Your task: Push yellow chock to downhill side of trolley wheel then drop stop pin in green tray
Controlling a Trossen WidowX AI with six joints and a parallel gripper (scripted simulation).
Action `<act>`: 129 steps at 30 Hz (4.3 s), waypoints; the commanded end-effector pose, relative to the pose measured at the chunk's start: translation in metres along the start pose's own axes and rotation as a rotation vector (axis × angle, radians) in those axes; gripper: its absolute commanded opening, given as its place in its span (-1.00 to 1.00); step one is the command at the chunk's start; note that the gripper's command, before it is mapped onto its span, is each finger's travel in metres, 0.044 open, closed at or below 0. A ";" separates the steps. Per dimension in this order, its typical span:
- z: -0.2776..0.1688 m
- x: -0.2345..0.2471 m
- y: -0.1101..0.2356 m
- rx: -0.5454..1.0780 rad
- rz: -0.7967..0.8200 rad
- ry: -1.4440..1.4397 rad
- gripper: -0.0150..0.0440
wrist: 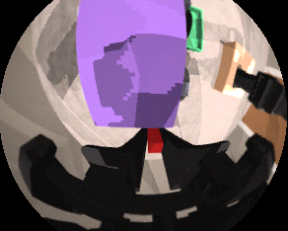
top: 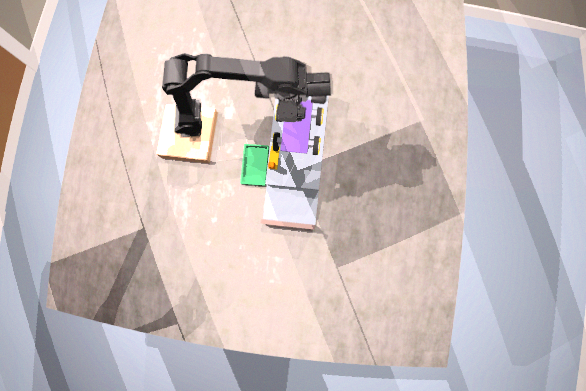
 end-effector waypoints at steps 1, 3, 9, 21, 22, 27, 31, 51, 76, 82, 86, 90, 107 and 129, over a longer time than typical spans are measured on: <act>-0.001 -0.001 0.005 0.002 0.006 0.004 -0.49; -0.001 -0.001 0.006 0.002 0.006 0.004 -0.49; -0.001 -0.001 0.010 0.002 0.006 0.004 -0.49; -0.002 -0.001 0.019 0.002 0.006 0.004 -0.49; -0.002 -0.001 0.019 0.002 0.006 0.004 -0.49; -0.002 -0.001 0.023 0.001 0.006 0.004 -0.49; -0.002 -0.001 0.025 0.001 0.006 0.004 -0.49; -0.007 -0.001 0.037 0.001 0.006 0.004 -0.49; -0.035 -0.017 0.032 0.004 0.005 0.004 -0.49; -0.032 -0.038 0.029 0.004 0.003 0.003 -0.49; -0.031 -0.052 0.028 0.004 0.002 0.003 -0.49; -0.030 -0.066 0.028 0.004 0.001 0.002 -0.49; -0.010 -0.084 0.031 0.002 -0.001 0.002 -0.49; 0.072 -0.073 0.041 -0.007 0.000 0.002 -0.49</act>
Point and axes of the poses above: the point midway between the two fingers, 35 mm back from their tips, its own y axis back along the fingers, its own x axis across the jaws, z = x × y, the point moved 10 cm from there along y, back along the fingers, and after that the axes turned 6 degrees about -y, right-handed, at the moved point
